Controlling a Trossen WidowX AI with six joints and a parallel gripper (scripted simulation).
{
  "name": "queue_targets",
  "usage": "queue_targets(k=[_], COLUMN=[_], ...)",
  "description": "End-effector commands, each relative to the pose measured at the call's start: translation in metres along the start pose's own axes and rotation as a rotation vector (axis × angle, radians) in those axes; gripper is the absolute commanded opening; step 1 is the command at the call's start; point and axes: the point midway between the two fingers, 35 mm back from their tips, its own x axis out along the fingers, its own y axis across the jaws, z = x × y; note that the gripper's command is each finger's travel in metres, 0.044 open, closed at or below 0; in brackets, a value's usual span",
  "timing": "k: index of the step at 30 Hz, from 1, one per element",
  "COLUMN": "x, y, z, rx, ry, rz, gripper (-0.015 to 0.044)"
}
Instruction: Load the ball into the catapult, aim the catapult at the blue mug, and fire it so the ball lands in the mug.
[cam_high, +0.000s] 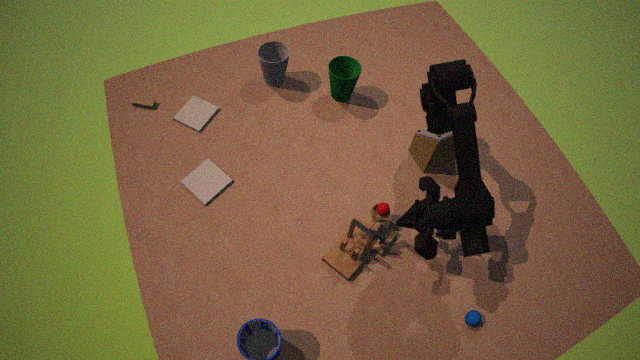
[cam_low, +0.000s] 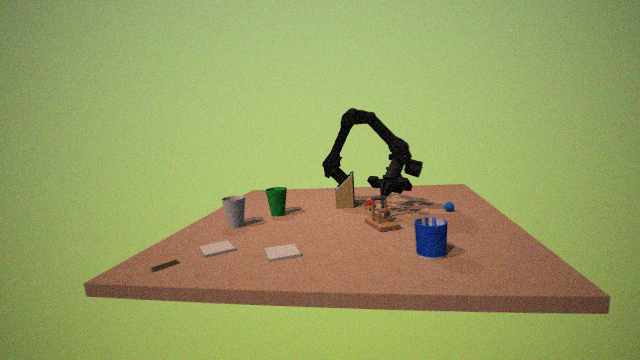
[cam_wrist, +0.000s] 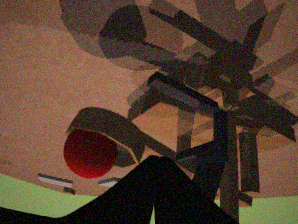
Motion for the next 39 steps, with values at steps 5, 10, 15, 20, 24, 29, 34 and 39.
queue_targets(k=[5,10,15,20,24,29,34,39], x=[0.011,0.017,0.023,0.029,0.033,0.048,0.047,-0.01], y=[0.003,0.004,0.005,0.007,0.008,0.009,0.008,-0.019], z=[0.01,0.016,0.021,0.027,0.031,0.044,0.043,0.021], rx=[-0.015,-0.015,-0.015,-0.015,-0.015,-0.015,-0.015,-0.006], ry=[0.007,0.008,0.009,0.01,0.011,0.013,0.012,-0.003], rz=[0.004,0.004,0.005,0.006,0.007,0.008,0.007,-0.009], gripper=[0.0,0.0,0.0,0.0,0.0,0.0,0.0,0.0])
